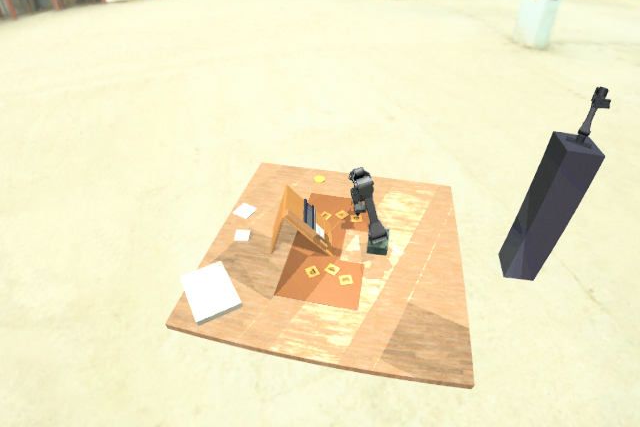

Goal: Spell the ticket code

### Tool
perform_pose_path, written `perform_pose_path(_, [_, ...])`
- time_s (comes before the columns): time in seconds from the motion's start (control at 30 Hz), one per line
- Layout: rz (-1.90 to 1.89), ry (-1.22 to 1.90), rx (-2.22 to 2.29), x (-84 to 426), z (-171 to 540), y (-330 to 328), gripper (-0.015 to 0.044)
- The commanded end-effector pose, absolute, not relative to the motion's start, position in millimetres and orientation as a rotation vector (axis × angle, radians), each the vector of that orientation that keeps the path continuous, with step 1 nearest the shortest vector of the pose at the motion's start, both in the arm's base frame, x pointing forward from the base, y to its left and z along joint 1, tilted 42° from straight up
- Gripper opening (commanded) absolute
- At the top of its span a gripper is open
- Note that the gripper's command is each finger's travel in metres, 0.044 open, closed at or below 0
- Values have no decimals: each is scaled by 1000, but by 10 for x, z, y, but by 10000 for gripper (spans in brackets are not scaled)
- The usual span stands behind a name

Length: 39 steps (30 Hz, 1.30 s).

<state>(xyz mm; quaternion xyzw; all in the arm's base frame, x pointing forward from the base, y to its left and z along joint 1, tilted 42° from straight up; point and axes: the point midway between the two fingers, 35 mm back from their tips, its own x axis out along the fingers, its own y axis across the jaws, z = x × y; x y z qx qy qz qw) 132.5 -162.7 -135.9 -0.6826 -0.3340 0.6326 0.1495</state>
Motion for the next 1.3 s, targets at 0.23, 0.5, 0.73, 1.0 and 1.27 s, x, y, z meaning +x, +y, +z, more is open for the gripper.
perform_pose_path(0.23, [1819,-954,-1946,1313,-1609,-1389,340])
perform_pose_path(0.5, [1819,-954,-1946,1300,-1617,-1377,340])
perform_pose_path(0.73, [1819,-954,-1946,1300,-1617,-1377,340])
perform_pose_path(1.0, [1819,-954,-1946,1299,-1616,-1377,340])
perform_pose_path(1.27, [1819,-954,-1946,1298,-1682,-1321,340])
